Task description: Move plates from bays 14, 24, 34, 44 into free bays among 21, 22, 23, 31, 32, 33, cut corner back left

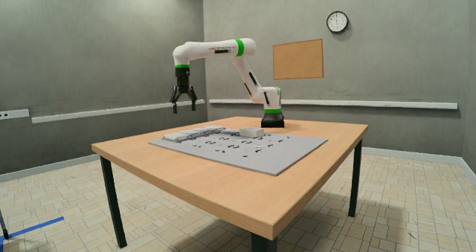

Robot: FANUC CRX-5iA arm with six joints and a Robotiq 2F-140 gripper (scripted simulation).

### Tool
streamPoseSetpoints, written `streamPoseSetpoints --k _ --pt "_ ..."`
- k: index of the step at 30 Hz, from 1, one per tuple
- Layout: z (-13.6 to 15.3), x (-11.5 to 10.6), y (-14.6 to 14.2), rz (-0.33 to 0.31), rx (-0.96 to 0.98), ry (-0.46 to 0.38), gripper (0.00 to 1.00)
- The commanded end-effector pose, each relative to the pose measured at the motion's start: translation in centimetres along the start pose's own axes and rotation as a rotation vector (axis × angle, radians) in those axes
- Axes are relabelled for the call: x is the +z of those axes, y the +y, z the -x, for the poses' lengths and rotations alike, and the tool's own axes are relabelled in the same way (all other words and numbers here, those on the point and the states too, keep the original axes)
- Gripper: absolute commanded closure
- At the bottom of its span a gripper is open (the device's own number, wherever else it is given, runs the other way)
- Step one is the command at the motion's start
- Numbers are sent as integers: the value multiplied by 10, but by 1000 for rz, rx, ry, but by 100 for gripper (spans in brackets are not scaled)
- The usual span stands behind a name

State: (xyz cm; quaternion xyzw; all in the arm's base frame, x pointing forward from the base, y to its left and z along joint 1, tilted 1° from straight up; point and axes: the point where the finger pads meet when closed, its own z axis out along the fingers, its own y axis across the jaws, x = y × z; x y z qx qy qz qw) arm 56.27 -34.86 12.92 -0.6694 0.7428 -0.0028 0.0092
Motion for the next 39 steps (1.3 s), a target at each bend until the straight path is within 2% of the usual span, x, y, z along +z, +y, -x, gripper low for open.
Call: streamPoseSetpoints --k 1,39 --pt "0 -1 0 -2 0 1 0" --pt "0 -1 -4 -2 0 1 0"
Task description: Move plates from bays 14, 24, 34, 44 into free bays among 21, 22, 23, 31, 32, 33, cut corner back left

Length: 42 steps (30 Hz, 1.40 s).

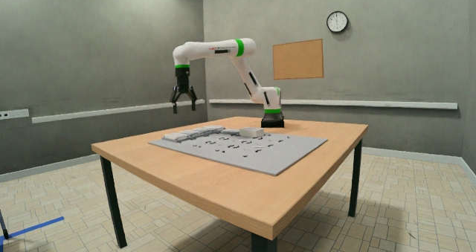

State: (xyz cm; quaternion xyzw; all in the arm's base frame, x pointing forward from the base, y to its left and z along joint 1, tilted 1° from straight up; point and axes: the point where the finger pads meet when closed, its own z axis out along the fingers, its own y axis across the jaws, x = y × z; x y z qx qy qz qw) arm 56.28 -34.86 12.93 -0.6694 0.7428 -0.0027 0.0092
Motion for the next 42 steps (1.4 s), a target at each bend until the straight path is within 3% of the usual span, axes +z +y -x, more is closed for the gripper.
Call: streamPoseSetpoints --k 1,30,42 --pt "0 -1 -8 -2 0 1 0" --pt "0 -2 -107 -2 0 1 0" --pt "0 -2 -107 -2 0 1 0"
